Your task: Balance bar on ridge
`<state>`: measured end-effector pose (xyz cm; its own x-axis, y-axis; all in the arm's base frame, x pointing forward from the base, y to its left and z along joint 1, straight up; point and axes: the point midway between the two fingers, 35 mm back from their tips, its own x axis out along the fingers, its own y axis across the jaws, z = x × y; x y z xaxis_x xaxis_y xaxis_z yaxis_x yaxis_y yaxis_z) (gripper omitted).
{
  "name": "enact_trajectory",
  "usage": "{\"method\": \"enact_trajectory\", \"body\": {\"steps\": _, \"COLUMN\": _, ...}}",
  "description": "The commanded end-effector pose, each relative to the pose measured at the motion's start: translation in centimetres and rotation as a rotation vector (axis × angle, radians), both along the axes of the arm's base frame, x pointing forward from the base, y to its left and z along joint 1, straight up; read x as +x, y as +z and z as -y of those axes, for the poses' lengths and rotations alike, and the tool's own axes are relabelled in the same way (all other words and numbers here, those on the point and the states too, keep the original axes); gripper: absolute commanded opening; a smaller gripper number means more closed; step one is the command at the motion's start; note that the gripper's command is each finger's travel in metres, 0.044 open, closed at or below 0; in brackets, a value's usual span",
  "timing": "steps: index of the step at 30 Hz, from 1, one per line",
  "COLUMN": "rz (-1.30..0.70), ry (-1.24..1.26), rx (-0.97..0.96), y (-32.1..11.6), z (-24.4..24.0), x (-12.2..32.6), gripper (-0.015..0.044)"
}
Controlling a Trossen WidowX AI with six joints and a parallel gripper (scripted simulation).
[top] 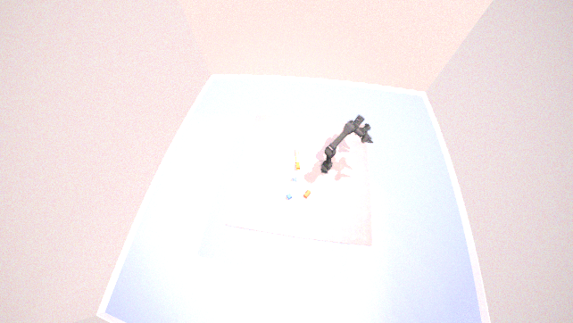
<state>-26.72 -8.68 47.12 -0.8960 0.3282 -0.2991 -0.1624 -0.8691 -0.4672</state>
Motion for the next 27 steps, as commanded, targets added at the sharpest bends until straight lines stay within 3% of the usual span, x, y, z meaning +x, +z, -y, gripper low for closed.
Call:
{"method": "enact_trajectory", "body": {"steps": 1, "rz": 0.018, "ry": 0.066, "rx": -0.025, "y": -0.8, "z": 2.1, "x": 0.2, "gripper": 0.0315}}
{"method": "enact_trajectory", "body": {"steps": 27, "rz": 0.223, "ry": 0.526, "rx": -0.121, "y": -7.4, "z": 15.9, "x": 6.6, "gripper": 0.0315}}
